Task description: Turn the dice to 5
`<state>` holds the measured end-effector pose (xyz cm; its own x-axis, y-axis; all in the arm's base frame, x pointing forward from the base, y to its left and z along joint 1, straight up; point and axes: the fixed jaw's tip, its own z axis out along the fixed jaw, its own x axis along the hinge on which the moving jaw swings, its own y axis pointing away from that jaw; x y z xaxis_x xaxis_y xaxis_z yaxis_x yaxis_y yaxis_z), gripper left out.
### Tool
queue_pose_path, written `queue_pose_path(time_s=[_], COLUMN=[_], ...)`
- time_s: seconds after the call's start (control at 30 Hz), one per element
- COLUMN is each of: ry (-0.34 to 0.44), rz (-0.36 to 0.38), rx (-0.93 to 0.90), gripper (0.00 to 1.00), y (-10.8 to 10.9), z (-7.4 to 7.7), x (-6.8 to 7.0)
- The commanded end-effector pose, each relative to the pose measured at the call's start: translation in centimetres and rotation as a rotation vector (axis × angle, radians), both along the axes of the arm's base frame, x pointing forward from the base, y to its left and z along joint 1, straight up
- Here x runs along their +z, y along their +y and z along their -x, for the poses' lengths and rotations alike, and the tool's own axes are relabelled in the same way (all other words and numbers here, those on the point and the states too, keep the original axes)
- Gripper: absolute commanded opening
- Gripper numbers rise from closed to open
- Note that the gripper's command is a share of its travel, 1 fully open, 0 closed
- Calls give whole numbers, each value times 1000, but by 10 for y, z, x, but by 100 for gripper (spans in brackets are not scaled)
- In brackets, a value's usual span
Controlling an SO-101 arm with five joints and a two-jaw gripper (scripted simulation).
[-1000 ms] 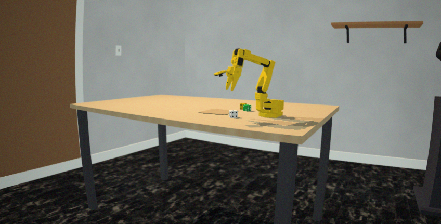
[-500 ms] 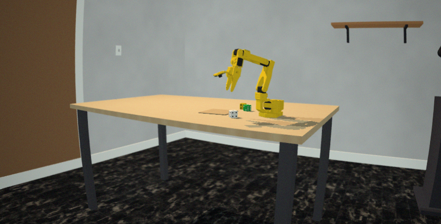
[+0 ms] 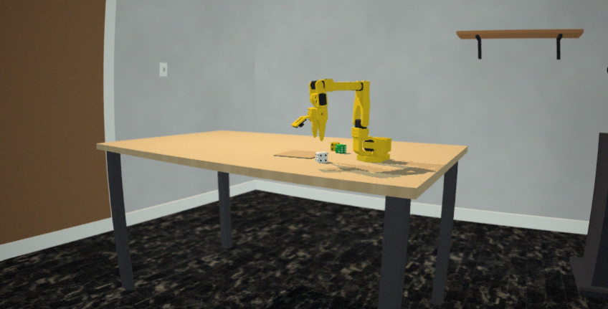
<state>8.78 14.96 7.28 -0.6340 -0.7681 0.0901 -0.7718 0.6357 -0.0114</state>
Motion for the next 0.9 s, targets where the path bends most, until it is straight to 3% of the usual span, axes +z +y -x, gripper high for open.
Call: queue_pose_path(time_s=[0.0, 0.23, 0.87], ry=[37, 91, 99], rz=[57, 142, 155], rx=[-3, -2, -2], gripper=[35, 35, 35], y=[0, -5, -5], z=[2, 5, 5], x=[-9, -23, -25])
